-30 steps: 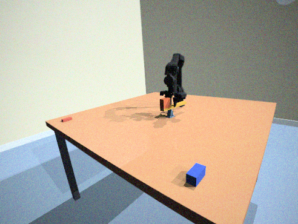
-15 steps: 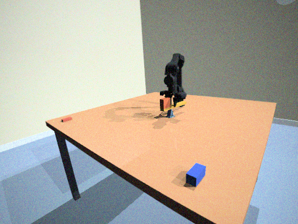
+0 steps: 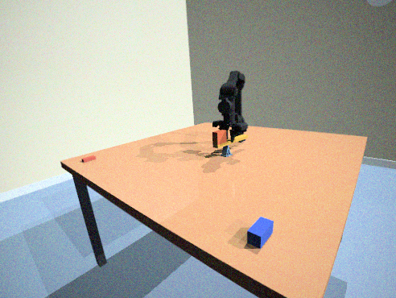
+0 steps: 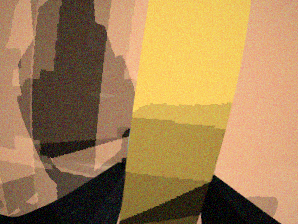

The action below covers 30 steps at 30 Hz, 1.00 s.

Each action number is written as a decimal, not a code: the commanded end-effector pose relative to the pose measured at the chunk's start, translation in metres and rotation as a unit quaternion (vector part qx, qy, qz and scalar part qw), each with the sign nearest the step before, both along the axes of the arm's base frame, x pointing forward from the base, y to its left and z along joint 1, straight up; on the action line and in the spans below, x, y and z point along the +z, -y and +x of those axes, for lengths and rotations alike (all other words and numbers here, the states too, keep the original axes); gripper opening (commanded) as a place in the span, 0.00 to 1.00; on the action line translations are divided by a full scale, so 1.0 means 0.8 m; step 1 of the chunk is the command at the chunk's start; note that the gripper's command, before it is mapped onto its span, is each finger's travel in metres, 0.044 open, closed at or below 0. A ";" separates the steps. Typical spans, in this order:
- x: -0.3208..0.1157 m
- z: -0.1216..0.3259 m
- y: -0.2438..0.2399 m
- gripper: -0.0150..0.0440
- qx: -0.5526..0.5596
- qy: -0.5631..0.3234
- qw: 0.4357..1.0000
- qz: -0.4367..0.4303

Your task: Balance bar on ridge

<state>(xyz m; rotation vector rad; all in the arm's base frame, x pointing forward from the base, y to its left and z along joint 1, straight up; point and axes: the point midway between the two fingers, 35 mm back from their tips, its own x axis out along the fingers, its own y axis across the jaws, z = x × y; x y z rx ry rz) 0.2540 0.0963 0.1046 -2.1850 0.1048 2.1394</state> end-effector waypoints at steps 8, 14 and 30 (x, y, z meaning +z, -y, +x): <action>0.000 0.000 0.000 0.54 0.000 0.000 1.000 0.000; 0.000 0.000 0.000 0.54 0.000 0.000 1.000 0.000; 0.000 0.000 0.000 0.54 0.000 0.000 1.000 0.000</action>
